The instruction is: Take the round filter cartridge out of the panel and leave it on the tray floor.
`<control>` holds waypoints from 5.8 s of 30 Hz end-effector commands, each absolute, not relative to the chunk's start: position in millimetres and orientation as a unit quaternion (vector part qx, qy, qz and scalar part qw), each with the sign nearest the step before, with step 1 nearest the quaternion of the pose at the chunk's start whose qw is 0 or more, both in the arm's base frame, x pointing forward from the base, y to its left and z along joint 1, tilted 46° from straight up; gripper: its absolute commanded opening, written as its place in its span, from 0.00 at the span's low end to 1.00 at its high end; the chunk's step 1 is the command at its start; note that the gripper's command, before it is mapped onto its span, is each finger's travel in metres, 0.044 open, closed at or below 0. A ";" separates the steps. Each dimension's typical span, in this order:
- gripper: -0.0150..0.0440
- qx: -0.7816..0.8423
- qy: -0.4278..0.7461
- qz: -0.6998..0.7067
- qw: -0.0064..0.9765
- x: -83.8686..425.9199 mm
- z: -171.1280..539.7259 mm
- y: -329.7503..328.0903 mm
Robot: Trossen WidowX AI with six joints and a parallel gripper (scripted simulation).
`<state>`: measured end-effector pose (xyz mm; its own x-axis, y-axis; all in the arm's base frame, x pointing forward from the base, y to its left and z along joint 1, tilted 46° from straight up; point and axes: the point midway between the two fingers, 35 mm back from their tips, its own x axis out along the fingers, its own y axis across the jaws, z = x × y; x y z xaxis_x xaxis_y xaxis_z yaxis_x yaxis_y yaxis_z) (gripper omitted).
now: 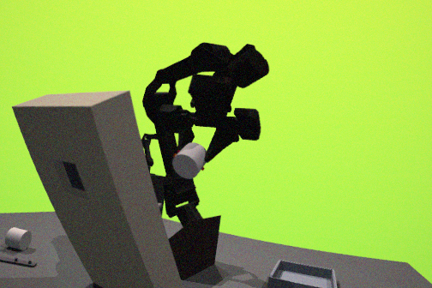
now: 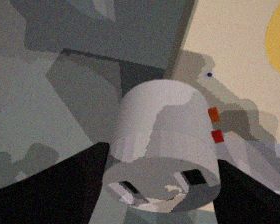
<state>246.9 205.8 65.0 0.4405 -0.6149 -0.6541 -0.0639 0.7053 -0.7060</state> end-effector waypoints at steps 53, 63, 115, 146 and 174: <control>0.25 -0.540 0.569 0.476 0.398 -34.2 -138.2 244.9; 0.25 -0.543 0.565 0.501 0.368 -51.5 -147.4 227.4; 1.00 -0.543 0.566 0.499 0.367 -52.6 -156.8 220.6; 1.00 -0.543 0.566 0.499 0.367 -52.6 -156.8 220.6; 1.00 -0.543 0.566 0.499 0.367 -52.6 -156.8 220.6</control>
